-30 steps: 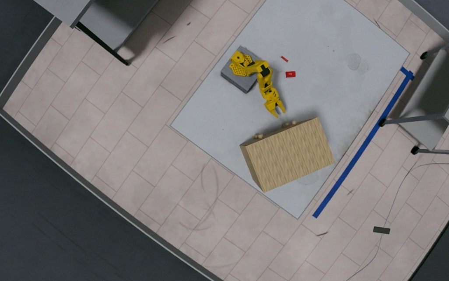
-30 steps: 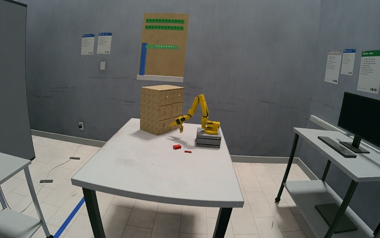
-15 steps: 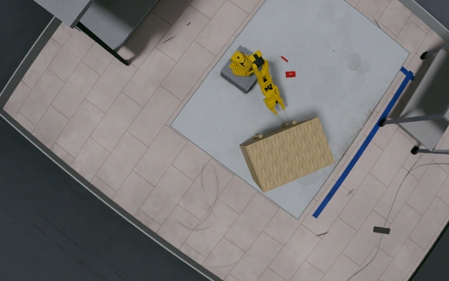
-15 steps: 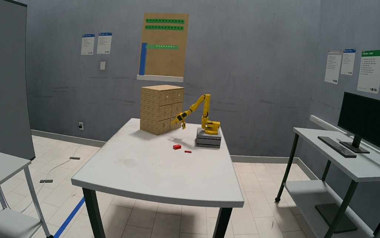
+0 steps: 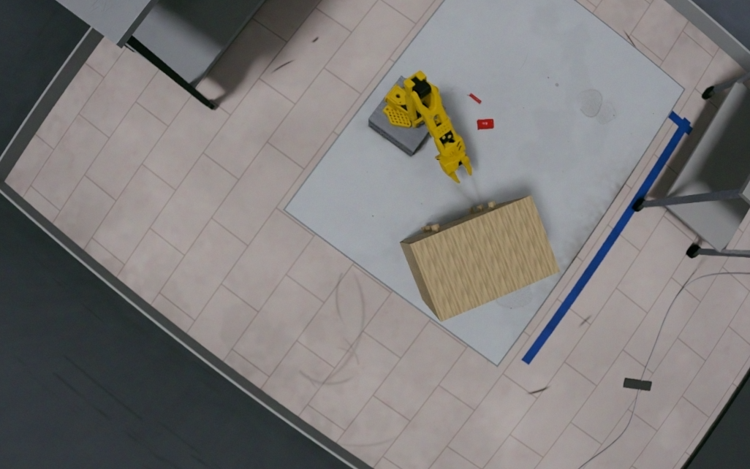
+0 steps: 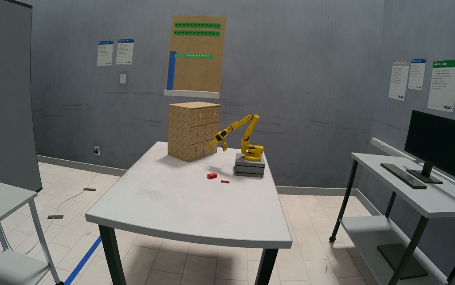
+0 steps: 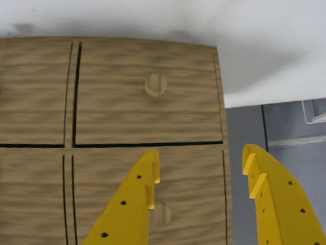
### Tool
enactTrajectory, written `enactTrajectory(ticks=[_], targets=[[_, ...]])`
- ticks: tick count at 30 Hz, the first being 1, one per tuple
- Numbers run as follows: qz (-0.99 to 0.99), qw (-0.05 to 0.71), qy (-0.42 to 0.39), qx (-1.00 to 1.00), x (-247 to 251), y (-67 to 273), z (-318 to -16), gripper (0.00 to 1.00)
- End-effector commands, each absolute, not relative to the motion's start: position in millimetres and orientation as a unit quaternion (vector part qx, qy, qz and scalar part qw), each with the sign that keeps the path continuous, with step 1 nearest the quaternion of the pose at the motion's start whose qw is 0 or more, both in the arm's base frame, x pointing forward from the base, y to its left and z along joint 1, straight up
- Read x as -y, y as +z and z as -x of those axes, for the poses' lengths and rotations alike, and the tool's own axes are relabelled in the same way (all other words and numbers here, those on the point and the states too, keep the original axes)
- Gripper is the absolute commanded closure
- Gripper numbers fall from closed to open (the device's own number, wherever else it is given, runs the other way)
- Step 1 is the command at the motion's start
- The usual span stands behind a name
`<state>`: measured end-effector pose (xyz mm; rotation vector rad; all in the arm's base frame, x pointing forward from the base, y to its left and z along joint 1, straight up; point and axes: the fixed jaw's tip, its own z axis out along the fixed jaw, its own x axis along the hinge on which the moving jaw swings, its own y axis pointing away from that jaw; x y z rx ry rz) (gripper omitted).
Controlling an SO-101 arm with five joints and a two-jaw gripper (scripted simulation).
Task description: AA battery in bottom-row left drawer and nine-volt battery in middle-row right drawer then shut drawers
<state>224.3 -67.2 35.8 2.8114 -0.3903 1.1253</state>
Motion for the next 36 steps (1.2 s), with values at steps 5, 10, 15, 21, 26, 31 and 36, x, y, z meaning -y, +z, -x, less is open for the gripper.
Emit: enactTrajectory(ticks=[5, 10, 15, 21, 26, 31, 36], targets=[[-0.93, 0.036, 0.342, 0.132, 60.3, 42.2, -207.1, 0.79], [-0.936, 0.033, 0.323, 0.133, 56.7, 45.4, -194.1, 0.79], [-0.943, 0.031, 0.304, 0.134, 52.9, 47.5, -180.4, 0.79], [-0.947, 0.029, 0.289, 0.135, 49.9, 48.2, -169.1, 0.79], [-0.953, 0.026, 0.27, 0.136, 46.0, 48.2, -154.8, 0.79], [-0.957, 0.024, 0.255, 0.137, 43.2, 47.4, -143.8, 0.79], [-0.957, 0.024, 0.255, 0.137, 43.2, 47.4, -143.8, 0.79]])
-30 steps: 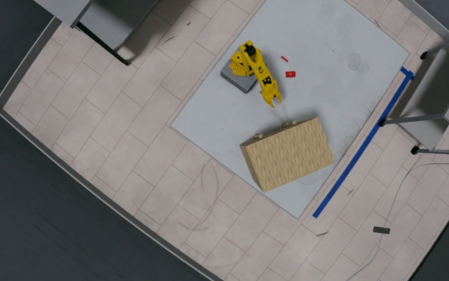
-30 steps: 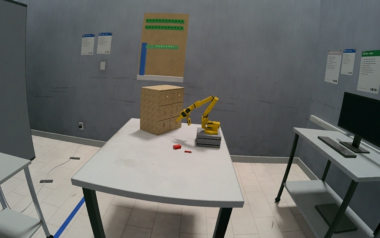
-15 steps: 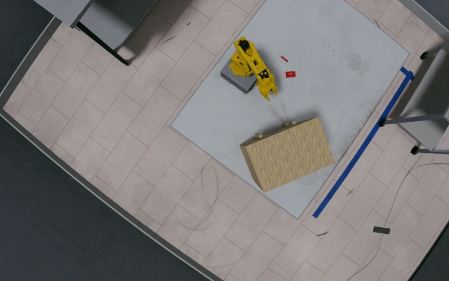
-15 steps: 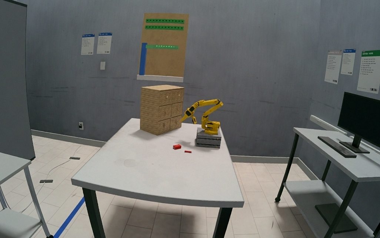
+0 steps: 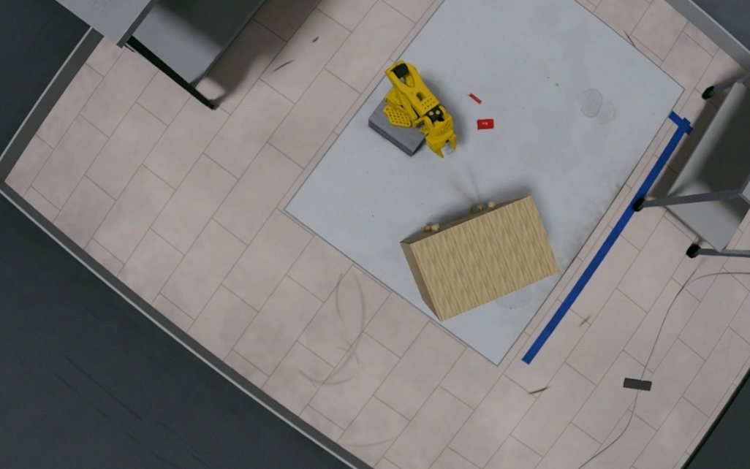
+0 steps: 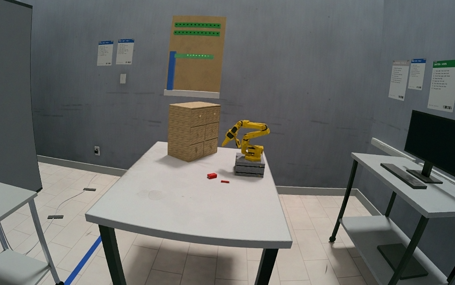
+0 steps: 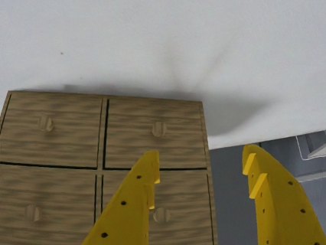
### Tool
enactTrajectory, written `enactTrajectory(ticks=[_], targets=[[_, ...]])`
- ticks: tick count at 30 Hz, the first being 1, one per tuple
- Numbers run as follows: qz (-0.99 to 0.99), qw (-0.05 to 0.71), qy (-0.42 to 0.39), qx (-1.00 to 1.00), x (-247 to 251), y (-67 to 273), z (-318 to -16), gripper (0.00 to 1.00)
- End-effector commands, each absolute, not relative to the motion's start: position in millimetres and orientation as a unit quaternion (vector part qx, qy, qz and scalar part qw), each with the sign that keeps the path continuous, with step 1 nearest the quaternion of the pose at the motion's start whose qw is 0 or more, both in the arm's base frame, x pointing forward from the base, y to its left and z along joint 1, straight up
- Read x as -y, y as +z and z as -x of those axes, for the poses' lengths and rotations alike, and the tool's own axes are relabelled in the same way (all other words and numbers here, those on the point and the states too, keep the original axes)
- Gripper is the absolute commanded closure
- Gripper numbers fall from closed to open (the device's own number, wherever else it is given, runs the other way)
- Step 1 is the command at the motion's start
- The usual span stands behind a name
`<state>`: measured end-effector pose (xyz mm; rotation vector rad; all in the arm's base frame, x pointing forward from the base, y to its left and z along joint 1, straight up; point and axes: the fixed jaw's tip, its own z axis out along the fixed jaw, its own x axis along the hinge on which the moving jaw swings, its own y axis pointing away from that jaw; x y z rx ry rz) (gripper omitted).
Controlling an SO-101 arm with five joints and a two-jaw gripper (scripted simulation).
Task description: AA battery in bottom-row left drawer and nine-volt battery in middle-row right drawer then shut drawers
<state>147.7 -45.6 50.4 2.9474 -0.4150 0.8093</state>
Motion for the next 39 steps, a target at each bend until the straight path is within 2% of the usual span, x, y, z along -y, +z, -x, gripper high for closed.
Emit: enactTrajectory(ticks=[1, 35, 39], targets=[[-0.957, 0.024, 0.255, 0.137, 43.2, 47.4, -143.8, 0.79], [-0.957, 0.024, 0.255, 0.137, 43.2, 47.4, -143.8, 0.79], [-0.949, 0.012, 0.256, 0.185, 43.5, 47.0, -143.1, 0.79]])
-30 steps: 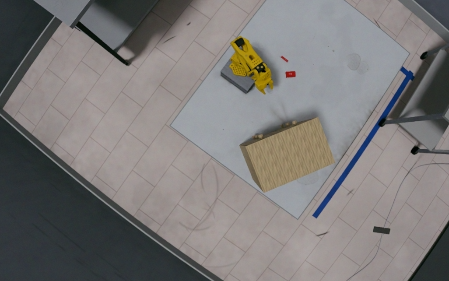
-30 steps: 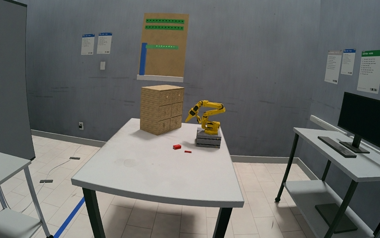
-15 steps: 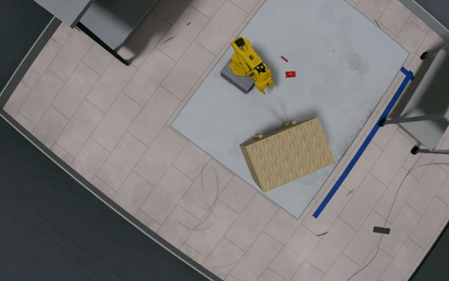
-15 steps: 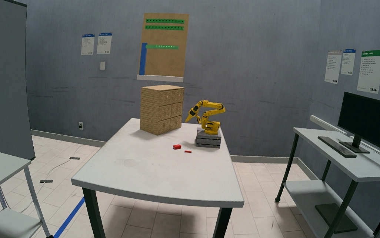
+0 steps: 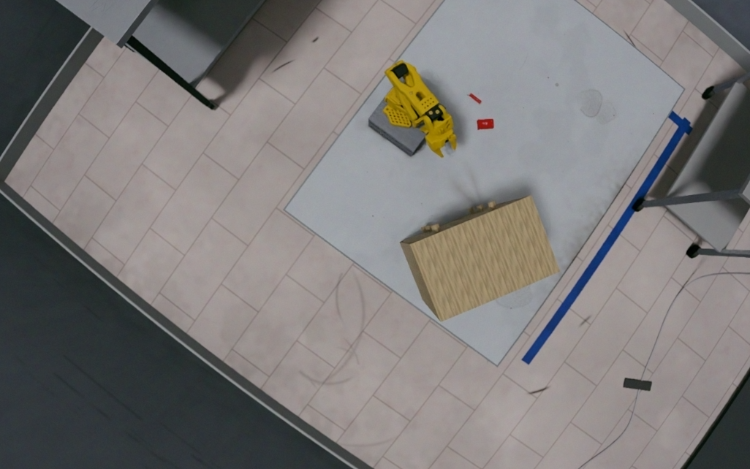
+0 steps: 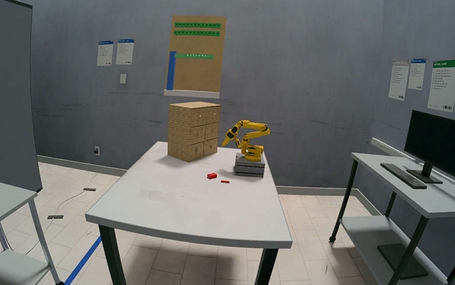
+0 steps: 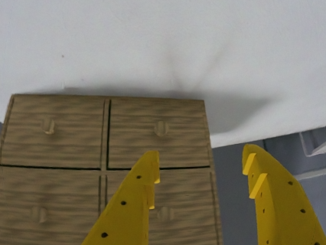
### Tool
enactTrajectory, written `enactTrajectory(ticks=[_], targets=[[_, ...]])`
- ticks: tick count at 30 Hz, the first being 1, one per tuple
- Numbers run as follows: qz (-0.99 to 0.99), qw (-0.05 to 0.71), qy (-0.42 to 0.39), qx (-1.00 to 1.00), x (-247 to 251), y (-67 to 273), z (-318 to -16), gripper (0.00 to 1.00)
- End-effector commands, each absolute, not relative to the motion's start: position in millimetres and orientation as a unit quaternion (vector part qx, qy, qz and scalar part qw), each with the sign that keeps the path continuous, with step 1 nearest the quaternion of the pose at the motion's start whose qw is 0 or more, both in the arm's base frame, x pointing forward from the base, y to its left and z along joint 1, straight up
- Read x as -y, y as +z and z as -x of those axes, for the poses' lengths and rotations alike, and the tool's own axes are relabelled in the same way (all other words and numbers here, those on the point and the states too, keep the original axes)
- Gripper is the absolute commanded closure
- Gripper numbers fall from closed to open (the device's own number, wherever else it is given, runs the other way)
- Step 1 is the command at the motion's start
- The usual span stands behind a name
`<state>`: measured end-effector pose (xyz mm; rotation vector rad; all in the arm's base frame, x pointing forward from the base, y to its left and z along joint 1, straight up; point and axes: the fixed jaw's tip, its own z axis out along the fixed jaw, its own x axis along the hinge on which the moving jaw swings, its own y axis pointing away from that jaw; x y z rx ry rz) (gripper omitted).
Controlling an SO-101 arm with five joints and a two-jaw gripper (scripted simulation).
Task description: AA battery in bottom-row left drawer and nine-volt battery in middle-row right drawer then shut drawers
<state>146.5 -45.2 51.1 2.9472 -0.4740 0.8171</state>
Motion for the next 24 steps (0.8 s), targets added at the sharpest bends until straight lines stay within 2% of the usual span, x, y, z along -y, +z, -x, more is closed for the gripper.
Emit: enactTrajectory(ticks=[1, 24], targets=[[-0.946, 0.009, 0.256, 0.197, 43.5, 46.9, -142.9, 0.79], [-0.861, -0.054, 0.251, 0.438, 43.7, 45.1, -139.4, 0.79]])
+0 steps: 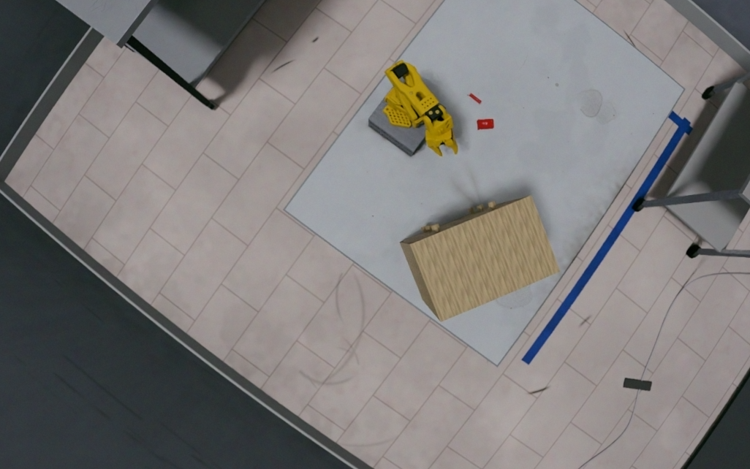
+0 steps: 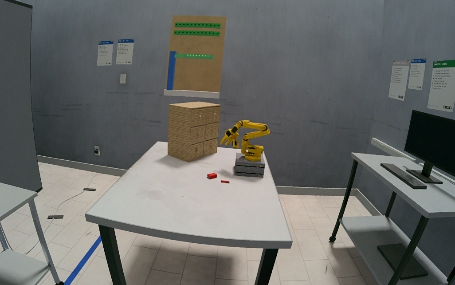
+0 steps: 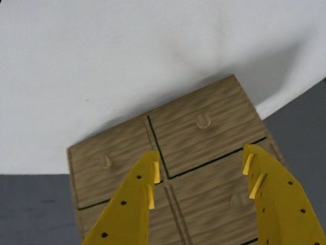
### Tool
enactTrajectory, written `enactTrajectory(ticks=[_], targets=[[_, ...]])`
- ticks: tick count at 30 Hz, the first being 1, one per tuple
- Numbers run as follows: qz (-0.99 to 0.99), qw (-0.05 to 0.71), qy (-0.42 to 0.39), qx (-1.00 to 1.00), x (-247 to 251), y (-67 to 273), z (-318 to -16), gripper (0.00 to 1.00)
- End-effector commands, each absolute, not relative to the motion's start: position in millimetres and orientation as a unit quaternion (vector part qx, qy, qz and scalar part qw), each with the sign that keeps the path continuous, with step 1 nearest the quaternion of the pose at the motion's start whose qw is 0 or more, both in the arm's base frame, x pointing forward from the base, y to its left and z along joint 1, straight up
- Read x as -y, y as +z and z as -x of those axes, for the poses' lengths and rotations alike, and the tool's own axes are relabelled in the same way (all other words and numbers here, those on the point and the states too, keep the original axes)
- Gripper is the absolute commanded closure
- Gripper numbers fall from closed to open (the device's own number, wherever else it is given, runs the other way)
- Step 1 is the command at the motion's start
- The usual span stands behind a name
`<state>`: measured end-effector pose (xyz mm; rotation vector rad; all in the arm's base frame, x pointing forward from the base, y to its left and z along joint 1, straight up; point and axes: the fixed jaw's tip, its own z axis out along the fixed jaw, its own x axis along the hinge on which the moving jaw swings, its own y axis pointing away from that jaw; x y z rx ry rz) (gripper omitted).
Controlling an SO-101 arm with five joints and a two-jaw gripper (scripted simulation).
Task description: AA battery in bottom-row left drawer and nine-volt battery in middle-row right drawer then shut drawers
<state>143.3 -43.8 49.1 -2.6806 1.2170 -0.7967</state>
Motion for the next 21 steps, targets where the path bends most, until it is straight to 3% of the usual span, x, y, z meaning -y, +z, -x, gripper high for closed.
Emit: enactTrajectory(ticks=[1, 21], targets=[[0.856, 0.057, -0.25, -0.449, 43.7, 45.0, -139.3, 0.79], [0.733, 0.108, -0.233, -0.631, 42.7, 44.0, -137.6, 0.79]])
